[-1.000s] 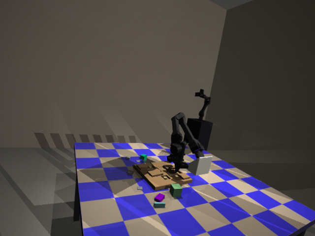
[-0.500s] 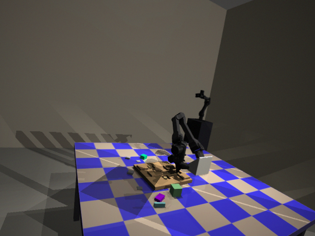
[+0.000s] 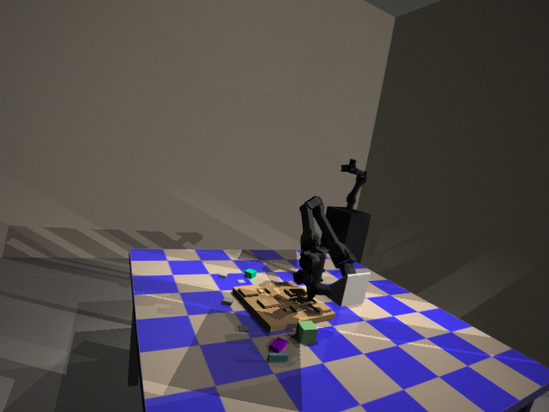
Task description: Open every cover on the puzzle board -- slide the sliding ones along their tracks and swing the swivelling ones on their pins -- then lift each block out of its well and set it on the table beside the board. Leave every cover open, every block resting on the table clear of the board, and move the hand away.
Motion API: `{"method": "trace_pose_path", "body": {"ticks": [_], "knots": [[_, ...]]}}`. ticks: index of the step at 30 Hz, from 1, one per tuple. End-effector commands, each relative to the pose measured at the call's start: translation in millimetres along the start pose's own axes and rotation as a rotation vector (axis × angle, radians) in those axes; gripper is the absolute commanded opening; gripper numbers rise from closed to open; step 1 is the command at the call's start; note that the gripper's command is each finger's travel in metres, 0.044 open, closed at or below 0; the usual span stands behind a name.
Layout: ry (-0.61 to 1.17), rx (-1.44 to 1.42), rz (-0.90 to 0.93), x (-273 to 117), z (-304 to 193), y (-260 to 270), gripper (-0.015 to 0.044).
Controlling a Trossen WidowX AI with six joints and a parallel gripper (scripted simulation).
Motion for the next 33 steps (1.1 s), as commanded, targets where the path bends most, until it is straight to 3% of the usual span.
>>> {"method": "trace_pose_path", "body": {"ticks": [1, 33], "knots": [[0.006, -0.002, -0.005, 1.3, -2.3, -1.8, 0.0000], [0.002, -0.002, -0.002, -4.9, 0.9, 0.2, 0.0000]]}}
Point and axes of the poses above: the point midway between the two fingers, 35 mm back from their tips, its own x axis out along the fingers, its own y axis across the jaws, z = x × y, the point moved 4 cm from there along -x, back along the fingers, and after that the axes turned 15 degrees about x, right-handed, at the moved point
